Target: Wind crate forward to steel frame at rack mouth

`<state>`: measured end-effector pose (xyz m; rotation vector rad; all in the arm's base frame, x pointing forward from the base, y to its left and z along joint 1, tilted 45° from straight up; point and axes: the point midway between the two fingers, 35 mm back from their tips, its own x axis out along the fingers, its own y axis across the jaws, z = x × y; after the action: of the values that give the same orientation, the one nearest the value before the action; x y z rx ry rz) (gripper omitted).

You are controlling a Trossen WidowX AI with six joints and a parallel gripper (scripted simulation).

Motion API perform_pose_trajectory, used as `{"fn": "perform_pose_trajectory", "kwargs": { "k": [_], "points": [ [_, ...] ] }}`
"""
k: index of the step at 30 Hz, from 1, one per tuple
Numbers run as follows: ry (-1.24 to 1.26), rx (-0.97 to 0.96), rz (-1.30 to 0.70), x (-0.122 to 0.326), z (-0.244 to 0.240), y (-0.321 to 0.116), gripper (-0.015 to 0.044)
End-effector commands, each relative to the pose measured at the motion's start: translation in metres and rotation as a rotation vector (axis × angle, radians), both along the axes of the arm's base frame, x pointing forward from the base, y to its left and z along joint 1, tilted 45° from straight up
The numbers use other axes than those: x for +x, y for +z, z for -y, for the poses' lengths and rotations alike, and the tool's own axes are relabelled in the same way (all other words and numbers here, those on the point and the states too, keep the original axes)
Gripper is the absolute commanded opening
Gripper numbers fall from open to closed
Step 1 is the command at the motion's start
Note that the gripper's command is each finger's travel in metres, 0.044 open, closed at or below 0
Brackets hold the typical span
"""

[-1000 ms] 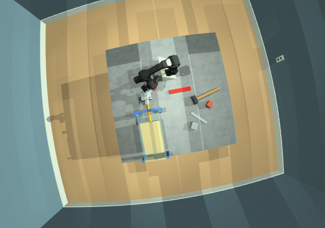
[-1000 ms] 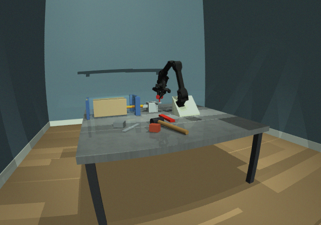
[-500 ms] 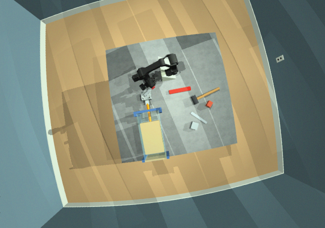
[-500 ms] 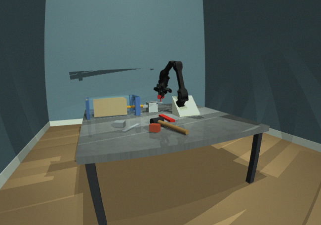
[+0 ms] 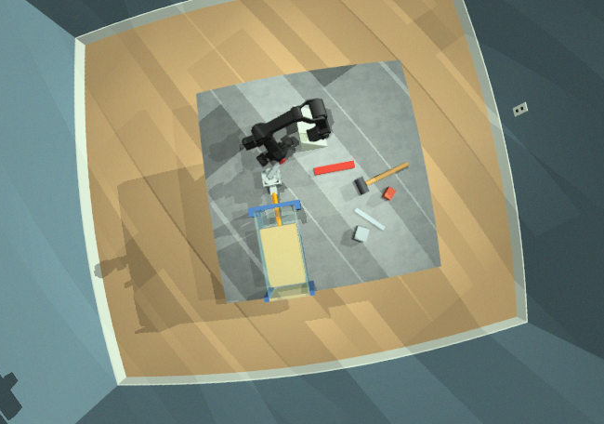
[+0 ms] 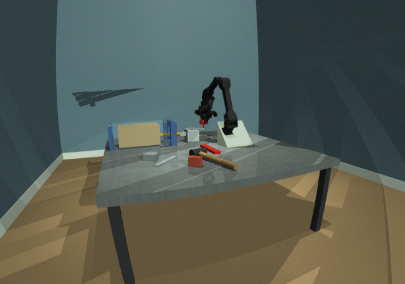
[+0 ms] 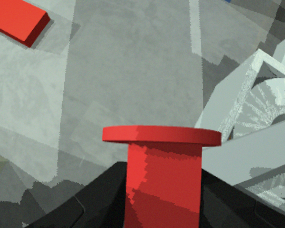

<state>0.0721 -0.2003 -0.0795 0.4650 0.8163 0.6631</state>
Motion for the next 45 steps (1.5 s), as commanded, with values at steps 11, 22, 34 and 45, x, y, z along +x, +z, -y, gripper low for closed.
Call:
{"fn": "perform_pose_trajectory", "kwargs": {
  "k": [11, 22, 34, 45],
  "points": [
    [0.024, -0.017, -0.019, -0.015, 0.011, -0.019, 0.0000],
    [0.024, -0.018, -0.020, -0.021, 0.019, -0.026, 0.0000],
    [0.024, -0.019, -0.020, -0.026, 0.028, -0.035, 0.0000],
    [0.024, -0.020, -0.021, -0.029, 0.036, -0.043, 0.0000]
  ]
}}
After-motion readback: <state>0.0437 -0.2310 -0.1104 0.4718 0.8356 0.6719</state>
